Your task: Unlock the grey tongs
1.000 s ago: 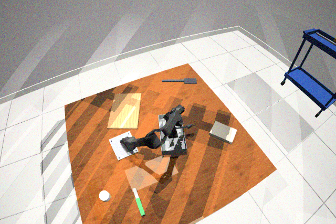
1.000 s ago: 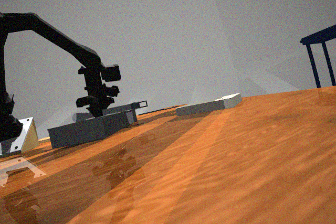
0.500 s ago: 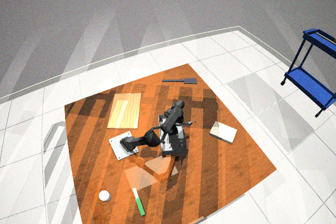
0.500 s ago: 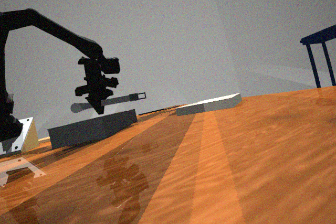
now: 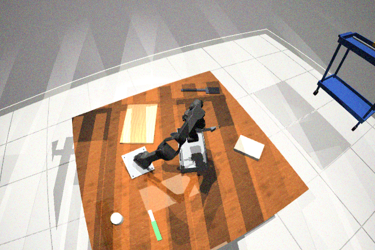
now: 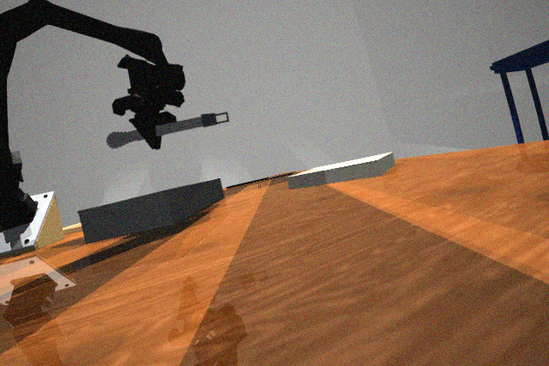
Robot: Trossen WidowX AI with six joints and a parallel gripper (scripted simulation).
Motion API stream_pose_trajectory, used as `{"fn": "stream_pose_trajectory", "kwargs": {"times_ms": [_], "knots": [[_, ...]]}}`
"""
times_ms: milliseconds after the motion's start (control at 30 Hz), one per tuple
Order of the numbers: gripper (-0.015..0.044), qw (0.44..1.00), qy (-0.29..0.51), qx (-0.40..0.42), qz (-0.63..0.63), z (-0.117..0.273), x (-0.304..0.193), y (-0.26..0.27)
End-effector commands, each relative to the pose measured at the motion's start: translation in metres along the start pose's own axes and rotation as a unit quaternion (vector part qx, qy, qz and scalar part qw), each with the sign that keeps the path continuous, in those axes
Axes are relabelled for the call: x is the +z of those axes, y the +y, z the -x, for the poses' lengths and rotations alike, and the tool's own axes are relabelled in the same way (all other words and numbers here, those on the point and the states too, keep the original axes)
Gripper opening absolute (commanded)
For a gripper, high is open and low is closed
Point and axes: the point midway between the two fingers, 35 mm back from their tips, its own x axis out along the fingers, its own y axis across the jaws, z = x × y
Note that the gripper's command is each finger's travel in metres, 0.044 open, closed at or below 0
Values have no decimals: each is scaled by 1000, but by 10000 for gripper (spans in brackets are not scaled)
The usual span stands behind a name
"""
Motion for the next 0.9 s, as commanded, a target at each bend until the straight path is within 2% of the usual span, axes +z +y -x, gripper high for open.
{"fn": "stream_pose_trajectory", "kwargs": {"times_ms": [0,267,867], "knots": [[-150,1000,-1,2,-2,3,0,1],[-150,999,-1,5,40,3,-5,24],[-150,975,-2,15,223,12,-58,142]]}}
